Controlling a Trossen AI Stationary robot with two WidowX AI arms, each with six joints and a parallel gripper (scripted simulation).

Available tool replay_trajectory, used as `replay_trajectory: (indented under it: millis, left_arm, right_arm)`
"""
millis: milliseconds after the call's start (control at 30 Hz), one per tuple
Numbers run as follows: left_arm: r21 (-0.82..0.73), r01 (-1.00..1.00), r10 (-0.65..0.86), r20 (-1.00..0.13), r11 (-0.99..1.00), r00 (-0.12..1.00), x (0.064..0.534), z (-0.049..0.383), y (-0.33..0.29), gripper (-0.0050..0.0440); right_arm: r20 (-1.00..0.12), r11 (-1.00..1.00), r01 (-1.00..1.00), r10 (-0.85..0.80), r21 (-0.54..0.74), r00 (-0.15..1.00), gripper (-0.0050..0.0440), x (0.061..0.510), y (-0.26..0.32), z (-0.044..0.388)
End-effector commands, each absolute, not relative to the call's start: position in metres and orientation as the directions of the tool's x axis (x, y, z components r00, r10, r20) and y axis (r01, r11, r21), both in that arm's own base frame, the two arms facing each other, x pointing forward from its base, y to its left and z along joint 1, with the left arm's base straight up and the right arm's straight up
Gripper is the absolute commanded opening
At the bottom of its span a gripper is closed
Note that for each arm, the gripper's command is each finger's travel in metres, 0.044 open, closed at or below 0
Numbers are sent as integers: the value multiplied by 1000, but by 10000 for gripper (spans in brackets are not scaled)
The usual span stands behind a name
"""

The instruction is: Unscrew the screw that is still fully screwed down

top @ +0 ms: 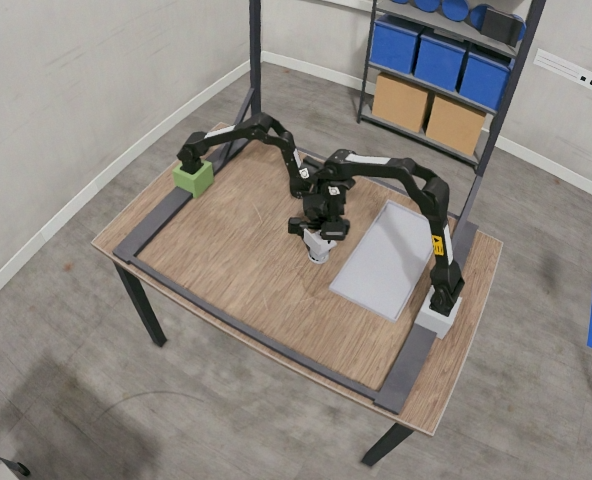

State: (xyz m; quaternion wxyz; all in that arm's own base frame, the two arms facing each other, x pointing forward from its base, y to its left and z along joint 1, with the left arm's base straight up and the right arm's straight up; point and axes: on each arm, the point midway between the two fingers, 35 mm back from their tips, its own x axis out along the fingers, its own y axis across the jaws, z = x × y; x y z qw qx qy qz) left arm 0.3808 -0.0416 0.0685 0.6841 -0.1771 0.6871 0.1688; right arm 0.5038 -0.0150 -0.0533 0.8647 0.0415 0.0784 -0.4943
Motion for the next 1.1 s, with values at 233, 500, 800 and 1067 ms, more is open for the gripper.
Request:
replay_trajectory:
  millis: [233, 500, 800, 1067]
  left_arm:
    - [-26, -474, -15, -1000, 880, 27, 384, 79, -40, 130]
    - [-26, -474, -15, -1000, 880, 27, 384, 79, -40, 130]
    - [-26, -474, -15, -1000, 880, 26, 384, 79, -40, 130]
    - [-26, -474, -15, -1000, 880, 26, 384, 79, -40, 130]
  right_arm:
    - [-165, 503, 864, -850, 28, 500, 245, 510, -16, -39]
    - [-165, 503, 864, -850, 28, 500, 245, 510, -16, -39]
    - [-165, 503, 864, -850, 28, 500, 245, 510, -16, -39]
    - [-165, 503, 864, -850, 28, 500, 245, 510, -16, -39]
